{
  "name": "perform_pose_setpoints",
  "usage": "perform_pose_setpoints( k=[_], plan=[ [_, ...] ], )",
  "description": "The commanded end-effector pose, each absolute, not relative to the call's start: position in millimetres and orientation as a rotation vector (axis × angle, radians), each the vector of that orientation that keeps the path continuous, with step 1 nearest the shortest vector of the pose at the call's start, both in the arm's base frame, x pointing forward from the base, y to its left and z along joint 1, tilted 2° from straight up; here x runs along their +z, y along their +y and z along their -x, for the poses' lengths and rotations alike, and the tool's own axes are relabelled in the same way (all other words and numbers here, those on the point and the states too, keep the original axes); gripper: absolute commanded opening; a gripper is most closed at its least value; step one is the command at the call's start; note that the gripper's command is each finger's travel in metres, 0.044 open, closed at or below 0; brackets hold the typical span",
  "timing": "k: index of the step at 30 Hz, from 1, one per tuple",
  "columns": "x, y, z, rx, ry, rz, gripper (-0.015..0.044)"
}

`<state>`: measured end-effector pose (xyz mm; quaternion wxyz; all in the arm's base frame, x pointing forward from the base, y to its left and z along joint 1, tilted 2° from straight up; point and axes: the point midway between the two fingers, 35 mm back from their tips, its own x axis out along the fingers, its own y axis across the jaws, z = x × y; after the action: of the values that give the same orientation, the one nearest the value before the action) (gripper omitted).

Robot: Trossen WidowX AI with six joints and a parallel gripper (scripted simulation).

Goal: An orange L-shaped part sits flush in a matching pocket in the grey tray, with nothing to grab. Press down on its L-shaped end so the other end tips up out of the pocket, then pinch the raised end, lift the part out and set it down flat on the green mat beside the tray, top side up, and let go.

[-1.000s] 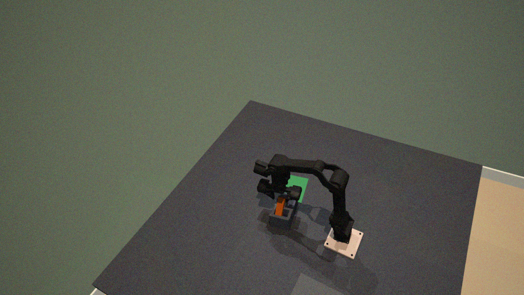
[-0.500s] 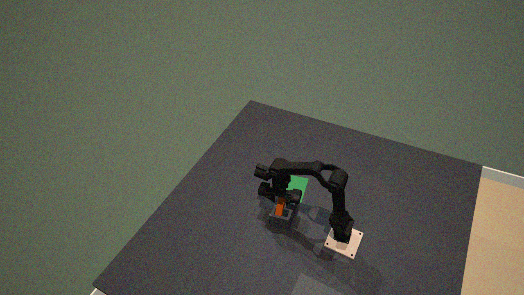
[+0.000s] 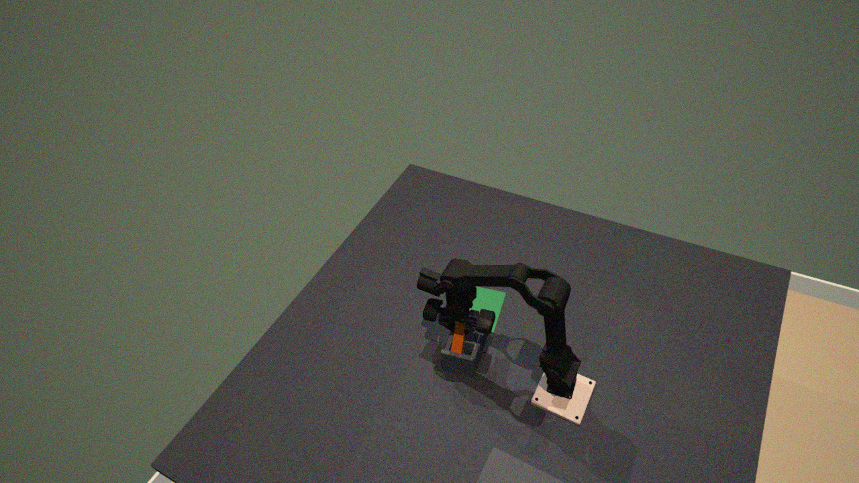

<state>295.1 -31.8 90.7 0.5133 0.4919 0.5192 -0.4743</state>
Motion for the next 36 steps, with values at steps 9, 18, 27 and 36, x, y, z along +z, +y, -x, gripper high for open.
perform_pose_setpoints(
  k=[9, 18, 27, 36],
  plan=[
    [91.3, -31.8, -295.2, -1.140, 1.248, -1.183, 0.0000],
    [102.3, -32.4, -294.8, -1.145, 1.247, -1.182, 0.0000],
    [116.8, -32.9, -294.4, -1.148, 1.246, -1.182, 0.0000],
    [131.0, -33.2, -294.2, -1.149, 1.245, -1.182, 0.0000]
  ],
)
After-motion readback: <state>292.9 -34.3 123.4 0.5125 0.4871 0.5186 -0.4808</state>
